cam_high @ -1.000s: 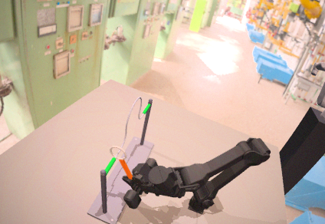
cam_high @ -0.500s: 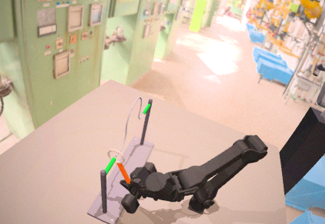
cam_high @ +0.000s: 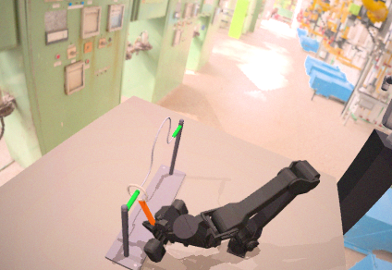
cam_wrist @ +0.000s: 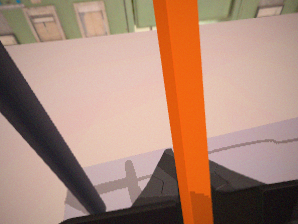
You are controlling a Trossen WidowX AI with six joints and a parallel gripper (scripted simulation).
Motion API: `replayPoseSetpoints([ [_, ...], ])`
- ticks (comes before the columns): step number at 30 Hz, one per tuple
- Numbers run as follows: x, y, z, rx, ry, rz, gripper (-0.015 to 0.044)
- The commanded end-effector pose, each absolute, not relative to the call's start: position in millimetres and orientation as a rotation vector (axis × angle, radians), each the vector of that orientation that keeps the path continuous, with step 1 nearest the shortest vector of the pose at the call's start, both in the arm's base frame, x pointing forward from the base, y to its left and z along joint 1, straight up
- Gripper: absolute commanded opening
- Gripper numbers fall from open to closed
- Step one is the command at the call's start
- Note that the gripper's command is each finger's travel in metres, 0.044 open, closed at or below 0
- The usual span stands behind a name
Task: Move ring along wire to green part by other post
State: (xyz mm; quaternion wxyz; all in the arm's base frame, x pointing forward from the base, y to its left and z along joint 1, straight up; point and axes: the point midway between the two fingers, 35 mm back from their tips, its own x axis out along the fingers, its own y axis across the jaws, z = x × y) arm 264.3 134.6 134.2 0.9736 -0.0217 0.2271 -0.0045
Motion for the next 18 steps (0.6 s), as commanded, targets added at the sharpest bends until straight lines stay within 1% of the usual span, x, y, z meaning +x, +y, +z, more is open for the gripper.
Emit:
replayPoseSetpoints([
  [1,264.2,139.4,136.0,-0.038,0.454,-0.011,-0.0150],
  [18,263.4,148.5,127.7,-0.038,0.453,-0.011,-0.0150],
])
